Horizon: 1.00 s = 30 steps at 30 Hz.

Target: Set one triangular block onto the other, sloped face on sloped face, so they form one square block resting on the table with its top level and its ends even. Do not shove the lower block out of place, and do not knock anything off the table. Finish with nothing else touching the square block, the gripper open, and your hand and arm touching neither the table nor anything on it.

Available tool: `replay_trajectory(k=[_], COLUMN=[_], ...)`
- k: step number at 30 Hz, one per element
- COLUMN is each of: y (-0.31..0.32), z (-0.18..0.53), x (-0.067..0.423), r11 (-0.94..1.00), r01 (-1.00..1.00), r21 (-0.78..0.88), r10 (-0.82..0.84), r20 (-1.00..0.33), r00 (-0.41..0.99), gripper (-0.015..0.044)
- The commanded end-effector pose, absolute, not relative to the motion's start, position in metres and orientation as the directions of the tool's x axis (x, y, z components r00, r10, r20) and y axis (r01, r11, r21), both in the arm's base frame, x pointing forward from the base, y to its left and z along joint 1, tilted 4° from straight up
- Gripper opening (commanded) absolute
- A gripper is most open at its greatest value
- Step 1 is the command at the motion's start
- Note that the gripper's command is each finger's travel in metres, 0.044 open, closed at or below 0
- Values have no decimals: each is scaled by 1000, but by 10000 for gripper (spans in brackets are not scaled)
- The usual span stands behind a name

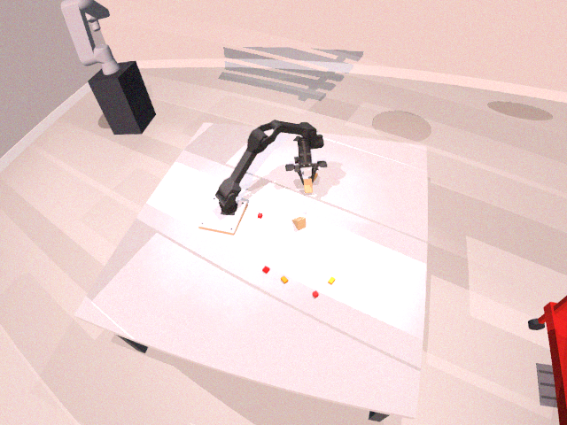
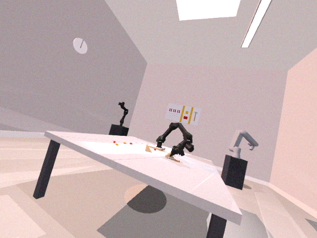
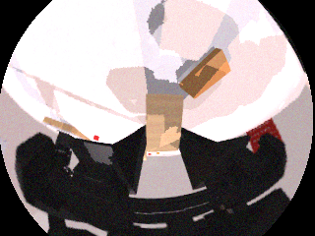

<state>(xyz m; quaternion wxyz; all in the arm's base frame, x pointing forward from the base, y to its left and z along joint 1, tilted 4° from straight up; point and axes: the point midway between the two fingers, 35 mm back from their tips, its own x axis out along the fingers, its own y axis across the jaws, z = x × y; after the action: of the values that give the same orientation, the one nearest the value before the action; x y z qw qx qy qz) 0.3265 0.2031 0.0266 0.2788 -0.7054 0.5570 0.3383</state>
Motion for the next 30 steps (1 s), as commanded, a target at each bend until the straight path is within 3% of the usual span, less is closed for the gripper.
replay_trajectory(k=[1,21,30], y=[207,207,205], z=[49,114,111], x=[329,324,323], r11=[-238,-271,-44], r01=[-971,-961,-981], r21=[-39,-61,-191], r10=[-579,-554,-527], r20=[-797,-806,-830], r00=[174,208,185], gripper=[0,0,0])
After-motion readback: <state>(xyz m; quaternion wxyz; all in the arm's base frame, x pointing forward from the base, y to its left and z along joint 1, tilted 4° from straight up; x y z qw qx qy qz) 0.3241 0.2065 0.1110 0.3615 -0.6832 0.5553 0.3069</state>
